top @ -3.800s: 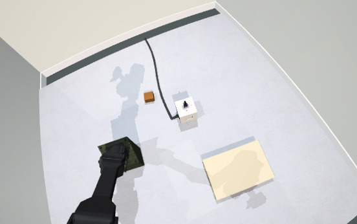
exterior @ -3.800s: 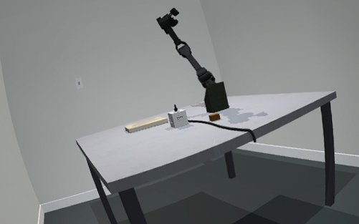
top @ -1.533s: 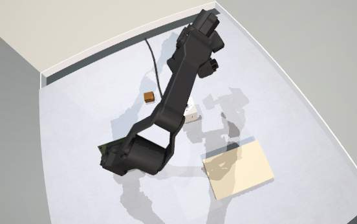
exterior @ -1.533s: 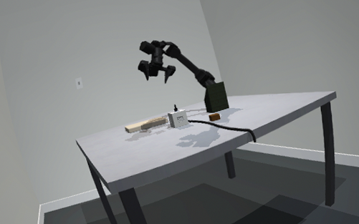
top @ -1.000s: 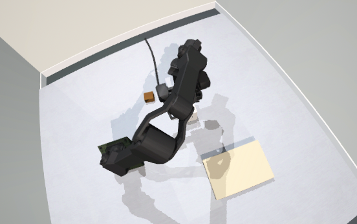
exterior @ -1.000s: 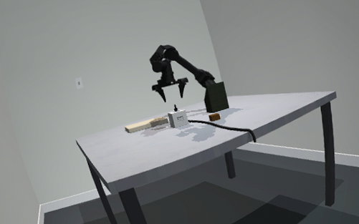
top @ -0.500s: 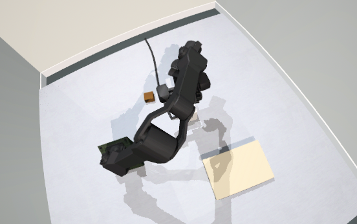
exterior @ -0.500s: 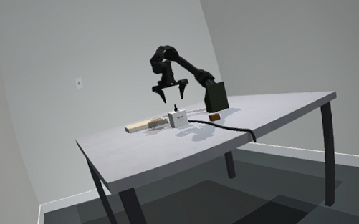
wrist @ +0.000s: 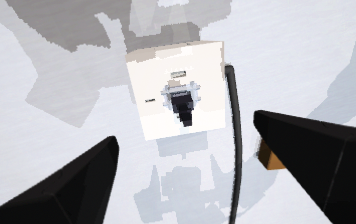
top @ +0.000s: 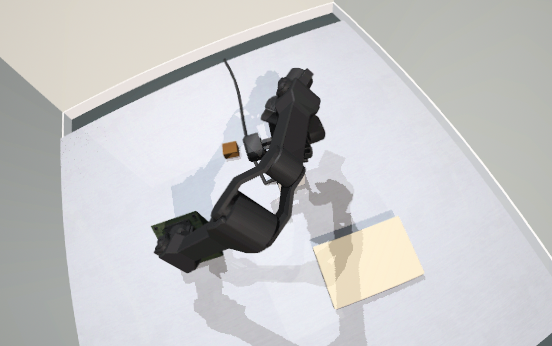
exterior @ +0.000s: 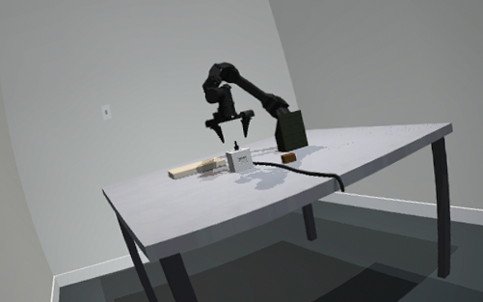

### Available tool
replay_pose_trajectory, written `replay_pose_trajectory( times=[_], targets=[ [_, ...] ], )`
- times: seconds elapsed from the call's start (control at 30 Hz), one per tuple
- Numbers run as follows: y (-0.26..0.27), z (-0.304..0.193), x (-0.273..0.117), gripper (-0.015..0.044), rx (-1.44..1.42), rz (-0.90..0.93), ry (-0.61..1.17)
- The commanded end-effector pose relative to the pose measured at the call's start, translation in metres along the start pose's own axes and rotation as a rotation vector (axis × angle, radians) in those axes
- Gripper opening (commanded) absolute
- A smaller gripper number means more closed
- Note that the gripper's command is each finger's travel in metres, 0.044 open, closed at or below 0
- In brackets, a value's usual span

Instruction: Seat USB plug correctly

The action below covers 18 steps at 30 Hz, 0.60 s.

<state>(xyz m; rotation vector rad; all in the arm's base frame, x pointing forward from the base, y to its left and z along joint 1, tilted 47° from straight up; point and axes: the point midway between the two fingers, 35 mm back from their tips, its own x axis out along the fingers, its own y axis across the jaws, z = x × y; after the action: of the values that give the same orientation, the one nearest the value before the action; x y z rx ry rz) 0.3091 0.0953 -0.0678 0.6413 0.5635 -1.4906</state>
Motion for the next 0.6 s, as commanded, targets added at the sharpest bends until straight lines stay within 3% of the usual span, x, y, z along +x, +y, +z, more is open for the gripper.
replay_pose_trajectory(
  times=[0.0, 0.4, 0.57],
  targets=[
    [-0.0016, 0.0013, 0.007, 0.044, -0.008, -0.005, -0.007],
    [-0.0016, 0.0014, 0.0116, 0.044, -0.008, -0.005, -0.008],
    [-0.0007, 0.0008, 0.0097, 0.0309, -0.001, -0.004, -0.003]
  ],
)
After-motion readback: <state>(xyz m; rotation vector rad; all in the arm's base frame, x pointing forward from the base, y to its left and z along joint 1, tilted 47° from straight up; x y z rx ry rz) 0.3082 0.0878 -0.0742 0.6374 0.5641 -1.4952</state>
